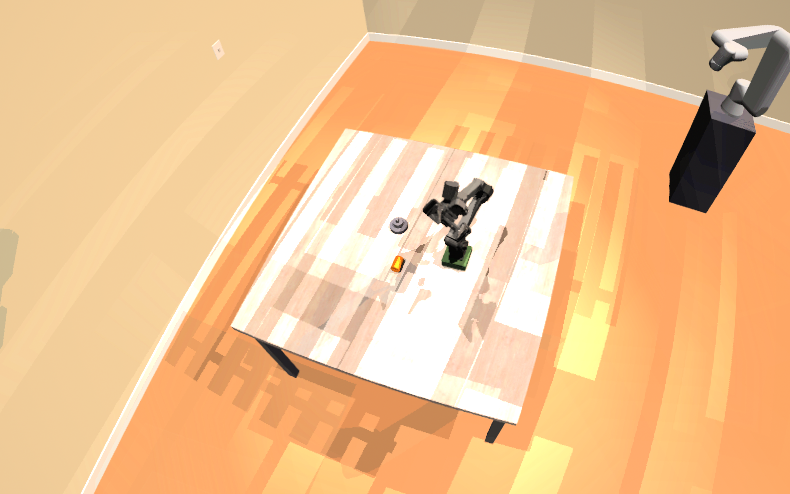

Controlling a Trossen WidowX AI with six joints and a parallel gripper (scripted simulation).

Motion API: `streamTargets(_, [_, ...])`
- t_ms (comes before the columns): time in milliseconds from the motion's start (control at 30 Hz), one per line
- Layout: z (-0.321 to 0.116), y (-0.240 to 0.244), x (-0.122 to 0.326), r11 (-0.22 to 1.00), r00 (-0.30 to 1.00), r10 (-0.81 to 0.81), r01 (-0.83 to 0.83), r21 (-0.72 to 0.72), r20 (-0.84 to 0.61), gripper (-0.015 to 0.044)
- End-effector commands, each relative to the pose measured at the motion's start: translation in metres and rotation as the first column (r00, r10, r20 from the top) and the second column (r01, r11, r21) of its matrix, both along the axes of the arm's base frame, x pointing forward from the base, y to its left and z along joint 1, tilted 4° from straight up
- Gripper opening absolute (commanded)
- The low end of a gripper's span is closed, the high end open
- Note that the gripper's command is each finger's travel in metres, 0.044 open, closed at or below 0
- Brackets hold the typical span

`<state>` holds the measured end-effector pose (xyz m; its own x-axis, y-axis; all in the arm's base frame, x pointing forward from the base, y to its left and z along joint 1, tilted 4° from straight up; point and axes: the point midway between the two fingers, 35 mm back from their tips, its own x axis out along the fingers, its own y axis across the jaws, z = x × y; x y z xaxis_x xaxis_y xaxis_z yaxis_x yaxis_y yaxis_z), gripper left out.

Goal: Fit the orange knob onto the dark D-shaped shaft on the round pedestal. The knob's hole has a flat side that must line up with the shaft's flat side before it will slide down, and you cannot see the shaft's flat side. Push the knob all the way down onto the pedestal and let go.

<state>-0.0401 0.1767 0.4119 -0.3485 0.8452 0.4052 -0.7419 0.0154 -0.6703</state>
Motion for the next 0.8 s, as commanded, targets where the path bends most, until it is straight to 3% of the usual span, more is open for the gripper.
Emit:
streamTargets(0, [-0.001,0.003,0.002,1.0,1.0,-0.008,0.008,-0.011,-0.004,0.0426])
streamTargets(133, [-0.025,0.05,0.041,0.958,0.982,-0.179,0.16,-0.236,-0.06,0.044])
streamTargets(300, [-0.081,0.096,0.106,0.754,0.9,-0.434,0.336,-0.565,-0.044,0.044])
streamTargets(533, [-0.186,0.101,0.191,0.22,0.729,-0.664,0.403,-0.889,0.166,0.044])
streamTargets(767, [-0.269,0.049,0.247,-0.361,0.633,-0.633,0.267,-0.893,0.445,0.044])
